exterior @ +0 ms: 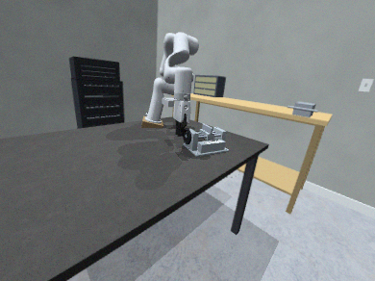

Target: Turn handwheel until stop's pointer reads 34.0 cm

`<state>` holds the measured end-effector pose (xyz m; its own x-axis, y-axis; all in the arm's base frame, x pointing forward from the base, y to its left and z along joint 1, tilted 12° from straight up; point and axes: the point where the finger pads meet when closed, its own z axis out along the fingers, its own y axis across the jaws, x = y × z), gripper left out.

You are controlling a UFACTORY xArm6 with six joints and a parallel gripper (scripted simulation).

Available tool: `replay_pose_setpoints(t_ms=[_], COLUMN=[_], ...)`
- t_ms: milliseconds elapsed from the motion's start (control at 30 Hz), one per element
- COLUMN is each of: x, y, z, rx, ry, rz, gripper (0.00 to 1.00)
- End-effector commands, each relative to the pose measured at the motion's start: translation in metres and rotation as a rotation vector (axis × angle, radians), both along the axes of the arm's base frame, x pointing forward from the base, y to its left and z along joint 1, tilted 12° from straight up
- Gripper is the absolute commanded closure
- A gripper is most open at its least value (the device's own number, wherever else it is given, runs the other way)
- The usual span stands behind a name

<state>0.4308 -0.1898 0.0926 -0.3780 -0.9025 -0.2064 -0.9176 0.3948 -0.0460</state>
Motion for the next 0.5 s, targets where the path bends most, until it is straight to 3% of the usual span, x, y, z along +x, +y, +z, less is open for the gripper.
replay_pose_setpoints(t_ms=[0,467], x=[0.007,0.027], y=[-0.003,-0.007], z=[0.001,-0.018], rx=[-0.002,-0.002], ry=[-0.003,-0.003], rz=[0.0,0.0], gripper=[0.94,0.94])
